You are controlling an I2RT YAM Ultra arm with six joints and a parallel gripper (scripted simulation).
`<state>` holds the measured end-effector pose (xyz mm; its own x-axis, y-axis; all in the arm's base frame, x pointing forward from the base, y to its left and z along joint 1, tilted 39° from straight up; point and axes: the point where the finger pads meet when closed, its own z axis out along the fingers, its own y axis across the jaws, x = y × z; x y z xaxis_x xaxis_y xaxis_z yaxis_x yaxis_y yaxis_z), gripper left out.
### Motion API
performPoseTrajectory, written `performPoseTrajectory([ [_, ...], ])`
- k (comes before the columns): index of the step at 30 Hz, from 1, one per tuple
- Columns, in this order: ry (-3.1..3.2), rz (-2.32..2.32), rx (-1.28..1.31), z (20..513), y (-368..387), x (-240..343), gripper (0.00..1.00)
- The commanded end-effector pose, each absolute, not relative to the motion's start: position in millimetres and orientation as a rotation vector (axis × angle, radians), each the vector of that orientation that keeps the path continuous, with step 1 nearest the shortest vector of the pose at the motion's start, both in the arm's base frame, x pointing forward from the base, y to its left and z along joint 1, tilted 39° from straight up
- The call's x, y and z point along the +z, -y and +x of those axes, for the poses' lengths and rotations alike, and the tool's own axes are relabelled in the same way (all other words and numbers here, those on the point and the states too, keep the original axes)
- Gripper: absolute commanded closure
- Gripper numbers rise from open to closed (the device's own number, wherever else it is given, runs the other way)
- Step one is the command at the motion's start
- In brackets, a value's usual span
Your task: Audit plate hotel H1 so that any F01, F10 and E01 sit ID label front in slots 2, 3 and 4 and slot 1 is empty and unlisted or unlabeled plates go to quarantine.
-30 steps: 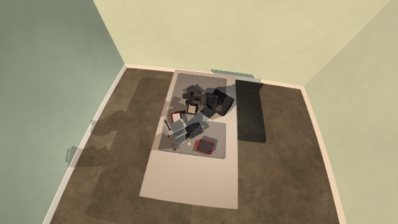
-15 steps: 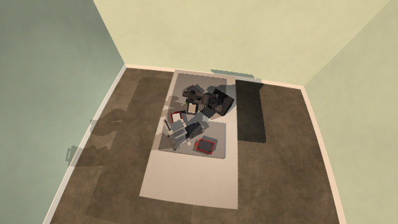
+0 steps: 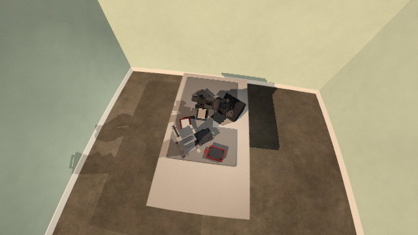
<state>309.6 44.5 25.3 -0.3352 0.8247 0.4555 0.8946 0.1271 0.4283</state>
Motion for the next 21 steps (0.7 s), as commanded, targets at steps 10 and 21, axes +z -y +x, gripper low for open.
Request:
performPoseTrajectory([
  [10,2.544,-1.522,-1.044,313.4,-36.7,34.6,0.0],
  [21,2.761,-1.263,-1.063,313.7,-36.7,34.7,0.0],
])
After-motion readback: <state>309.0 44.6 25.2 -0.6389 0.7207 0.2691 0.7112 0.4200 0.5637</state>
